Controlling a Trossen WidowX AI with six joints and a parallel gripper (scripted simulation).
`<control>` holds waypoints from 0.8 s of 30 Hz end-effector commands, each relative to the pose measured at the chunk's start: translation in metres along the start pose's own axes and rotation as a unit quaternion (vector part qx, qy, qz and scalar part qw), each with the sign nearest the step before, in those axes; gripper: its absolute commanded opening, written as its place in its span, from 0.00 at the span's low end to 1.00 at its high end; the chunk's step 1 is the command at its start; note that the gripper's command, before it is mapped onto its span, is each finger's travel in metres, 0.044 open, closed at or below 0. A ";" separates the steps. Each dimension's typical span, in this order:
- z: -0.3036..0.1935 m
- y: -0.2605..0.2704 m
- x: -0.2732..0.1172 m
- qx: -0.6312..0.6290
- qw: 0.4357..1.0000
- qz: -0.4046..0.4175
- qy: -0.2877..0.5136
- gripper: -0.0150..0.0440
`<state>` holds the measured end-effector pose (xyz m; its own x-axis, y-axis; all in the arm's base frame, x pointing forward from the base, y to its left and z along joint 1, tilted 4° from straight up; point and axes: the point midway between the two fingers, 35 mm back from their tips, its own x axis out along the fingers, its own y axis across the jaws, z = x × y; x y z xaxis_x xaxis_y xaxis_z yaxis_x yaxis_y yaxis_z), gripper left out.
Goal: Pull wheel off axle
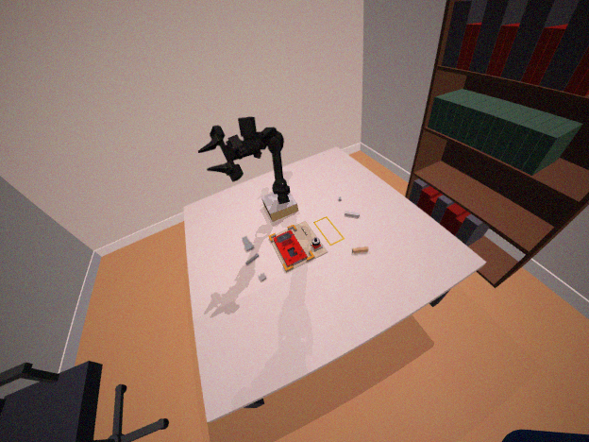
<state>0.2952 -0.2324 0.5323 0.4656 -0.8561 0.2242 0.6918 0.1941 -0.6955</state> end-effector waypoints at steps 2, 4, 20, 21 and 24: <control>0.005 0.066 -0.003 -0.002 0.995 0.101 -0.011 0.76; 0.007 0.090 -0.008 -0.005 0.990 0.139 -0.014 0.76; -0.012 0.279 -0.090 0.000 0.894 0.444 0.058 0.76; -0.015 0.290 -0.099 -0.001 0.884 0.463 0.067 0.76; -0.024 0.319 -0.127 -0.005 0.851 0.516 0.101 0.76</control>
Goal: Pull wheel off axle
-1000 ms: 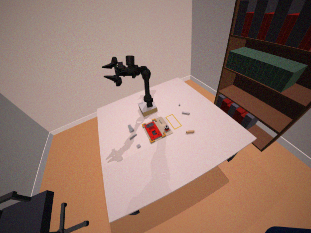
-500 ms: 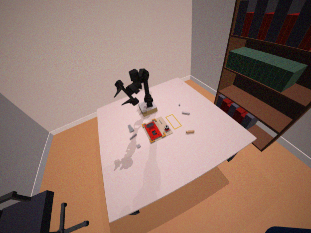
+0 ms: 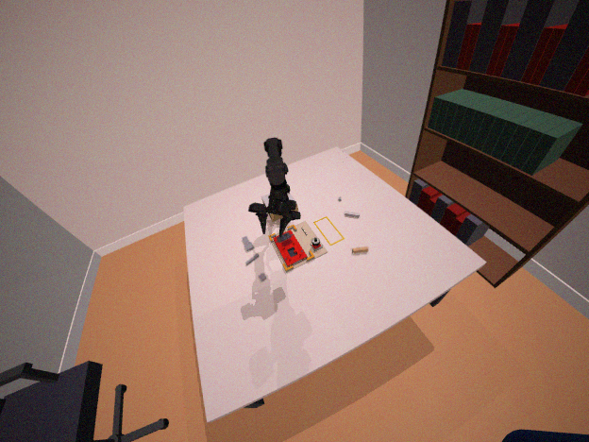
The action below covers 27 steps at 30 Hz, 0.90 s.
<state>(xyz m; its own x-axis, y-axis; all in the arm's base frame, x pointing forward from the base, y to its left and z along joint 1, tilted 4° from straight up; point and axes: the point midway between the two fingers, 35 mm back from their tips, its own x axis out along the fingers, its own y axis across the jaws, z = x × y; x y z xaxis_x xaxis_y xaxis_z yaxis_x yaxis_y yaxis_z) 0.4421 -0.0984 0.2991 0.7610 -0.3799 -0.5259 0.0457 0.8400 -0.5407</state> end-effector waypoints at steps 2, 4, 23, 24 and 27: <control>-0.021 0.066 0.013 0.015 0.993 0.101 0.058 0.76; -0.030 0.092 0.014 0.020 0.986 0.139 0.087 0.76; -0.115 0.242 -0.026 0.051 0.880 0.317 0.350 0.76; -0.115 0.242 -0.026 0.051 0.880 0.317 0.350 0.76; -0.114 0.248 -0.032 0.052 0.880 0.318 0.350 0.76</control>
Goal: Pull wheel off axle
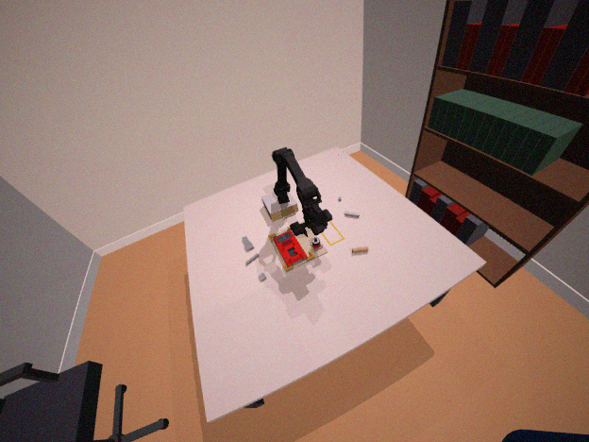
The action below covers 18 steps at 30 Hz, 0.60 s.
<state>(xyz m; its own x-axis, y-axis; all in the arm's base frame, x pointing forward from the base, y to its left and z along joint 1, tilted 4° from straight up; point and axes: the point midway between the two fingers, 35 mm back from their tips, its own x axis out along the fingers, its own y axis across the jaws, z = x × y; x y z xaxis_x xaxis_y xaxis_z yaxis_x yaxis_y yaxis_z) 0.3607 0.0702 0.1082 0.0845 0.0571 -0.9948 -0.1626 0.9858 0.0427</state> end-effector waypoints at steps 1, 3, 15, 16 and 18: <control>-0.005 0.010 0.001 0.002 1.000 0.005 0.006 0.76; -0.005 0.010 0.001 0.002 1.000 0.005 0.006 0.76; -0.004 0.011 0.058 0.002 1.000 0.005 0.006 0.76; -0.005 0.011 0.066 0.002 1.000 0.005 0.006 0.76; -0.007 0.012 0.075 0.002 1.000 0.005 0.006 0.76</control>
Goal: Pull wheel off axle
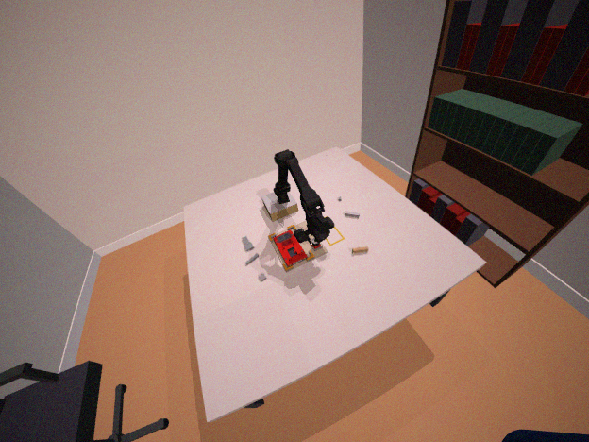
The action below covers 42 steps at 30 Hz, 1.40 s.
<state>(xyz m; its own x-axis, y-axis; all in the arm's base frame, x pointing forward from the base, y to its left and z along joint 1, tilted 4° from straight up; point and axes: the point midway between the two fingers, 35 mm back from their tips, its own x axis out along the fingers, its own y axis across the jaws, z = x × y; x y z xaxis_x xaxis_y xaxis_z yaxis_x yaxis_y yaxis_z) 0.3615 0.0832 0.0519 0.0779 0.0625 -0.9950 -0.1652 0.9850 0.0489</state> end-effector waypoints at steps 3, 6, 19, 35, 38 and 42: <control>-0.004 0.001 0.020 0.003 1.000 0.002 0.003 0.76; -0.005 0.000 0.017 0.000 1.000 0.000 0.009 0.67; -0.005 0.000 0.017 0.000 1.000 0.000 0.009 0.39; -0.005 0.000 0.012 0.000 1.000 0.000 0.008 0.25; -0.005 0.000 0.011 0.001 1.000 0.000 0.008 0.25; -0.005 0.000 0.010 0.001 1.000 0.000 0.008 0.25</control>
<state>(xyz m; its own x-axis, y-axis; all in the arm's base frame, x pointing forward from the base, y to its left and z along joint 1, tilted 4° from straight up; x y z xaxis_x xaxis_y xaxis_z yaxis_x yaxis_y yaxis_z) 0.3571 0.0836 0.0385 0.0603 0.0589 -0.9964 -0.1644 0.9852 0.0482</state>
